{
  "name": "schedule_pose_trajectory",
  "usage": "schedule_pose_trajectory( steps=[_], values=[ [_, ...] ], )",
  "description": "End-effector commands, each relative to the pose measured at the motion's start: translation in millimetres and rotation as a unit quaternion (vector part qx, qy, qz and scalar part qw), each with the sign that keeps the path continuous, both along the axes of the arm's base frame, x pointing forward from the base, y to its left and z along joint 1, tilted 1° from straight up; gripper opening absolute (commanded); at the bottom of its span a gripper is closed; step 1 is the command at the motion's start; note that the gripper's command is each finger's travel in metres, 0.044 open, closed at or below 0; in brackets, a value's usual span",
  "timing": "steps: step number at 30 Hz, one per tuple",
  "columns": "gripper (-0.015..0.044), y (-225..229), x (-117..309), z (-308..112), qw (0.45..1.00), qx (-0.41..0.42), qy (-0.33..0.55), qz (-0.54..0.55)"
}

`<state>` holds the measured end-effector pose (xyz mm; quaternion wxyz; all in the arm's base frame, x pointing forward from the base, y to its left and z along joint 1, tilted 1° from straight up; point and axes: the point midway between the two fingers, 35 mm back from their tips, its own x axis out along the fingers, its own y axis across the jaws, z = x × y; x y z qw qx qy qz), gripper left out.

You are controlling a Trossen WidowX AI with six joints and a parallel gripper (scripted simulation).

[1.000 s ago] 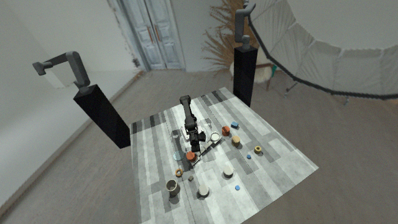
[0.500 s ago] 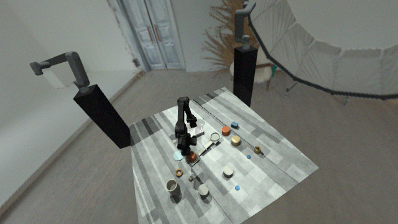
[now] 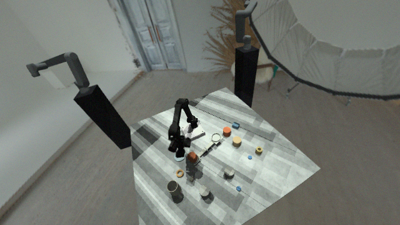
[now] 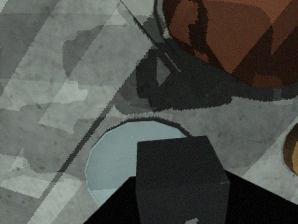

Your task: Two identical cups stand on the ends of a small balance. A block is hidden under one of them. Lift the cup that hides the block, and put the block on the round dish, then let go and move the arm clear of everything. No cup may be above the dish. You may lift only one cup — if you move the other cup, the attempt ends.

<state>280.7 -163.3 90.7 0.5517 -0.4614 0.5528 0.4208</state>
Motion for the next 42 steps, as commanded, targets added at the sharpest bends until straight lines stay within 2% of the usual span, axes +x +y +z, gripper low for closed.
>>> schedule_pose_trajectory(
  steps=[1,8,13,21,41,42],
  values=[
    [0.0000,-17.7,-9.8,-7.4,1.000,0.001,0.006,0.015],
    [0.0000,-44.5,-26.7,-16.4,0.999,0.001,0.010,0.038],
    [0.0000,-45.7,-26.8,-22.4,0.999,0.001,0.011,0.039],
    [0.0000,-46.8,-26.6,-57.5,0.999,0.001,0.011,0.039],
    [0.0000,-47.6,-26.4,-78.8,0.999,0.001,0.011,0.039],
    [0.0026,-47.9,-25.7,-73.8,0.999,0.000,0.009,0.036]
  ],
)
